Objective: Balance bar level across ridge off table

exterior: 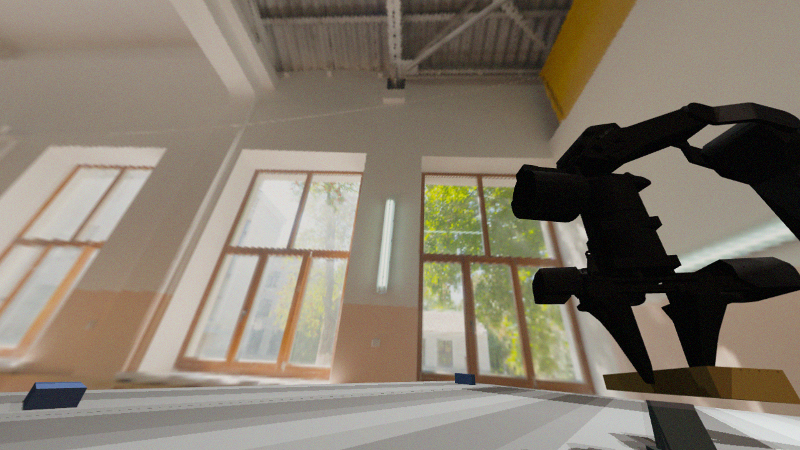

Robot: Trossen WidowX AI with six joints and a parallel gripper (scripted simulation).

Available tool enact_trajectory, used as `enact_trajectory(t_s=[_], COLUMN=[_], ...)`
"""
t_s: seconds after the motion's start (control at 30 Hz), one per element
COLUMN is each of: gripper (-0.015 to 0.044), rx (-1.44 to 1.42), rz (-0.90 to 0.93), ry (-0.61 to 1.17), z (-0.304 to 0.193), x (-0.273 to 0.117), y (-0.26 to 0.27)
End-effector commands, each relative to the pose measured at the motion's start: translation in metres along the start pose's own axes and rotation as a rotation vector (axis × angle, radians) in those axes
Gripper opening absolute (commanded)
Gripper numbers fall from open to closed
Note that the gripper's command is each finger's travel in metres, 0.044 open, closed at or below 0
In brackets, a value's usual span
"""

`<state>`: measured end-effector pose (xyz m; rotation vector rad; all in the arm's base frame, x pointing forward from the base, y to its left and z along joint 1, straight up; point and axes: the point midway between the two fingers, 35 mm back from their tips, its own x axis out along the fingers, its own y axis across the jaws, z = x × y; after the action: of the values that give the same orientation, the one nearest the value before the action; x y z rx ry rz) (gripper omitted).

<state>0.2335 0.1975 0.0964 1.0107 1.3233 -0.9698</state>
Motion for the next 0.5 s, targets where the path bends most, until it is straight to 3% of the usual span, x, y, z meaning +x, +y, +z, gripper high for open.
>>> enact_trajectory(t_s=[0.0, 0.47], gripper=[0.0, 0.0], rx=[0.001, 0.001], rz=[-0.002, -0.002], ry=[0.003, 0.003], z=[-0.0004, -0.0003], x=[0.0009, 0.002], y=[-0.0001, -0.0001])
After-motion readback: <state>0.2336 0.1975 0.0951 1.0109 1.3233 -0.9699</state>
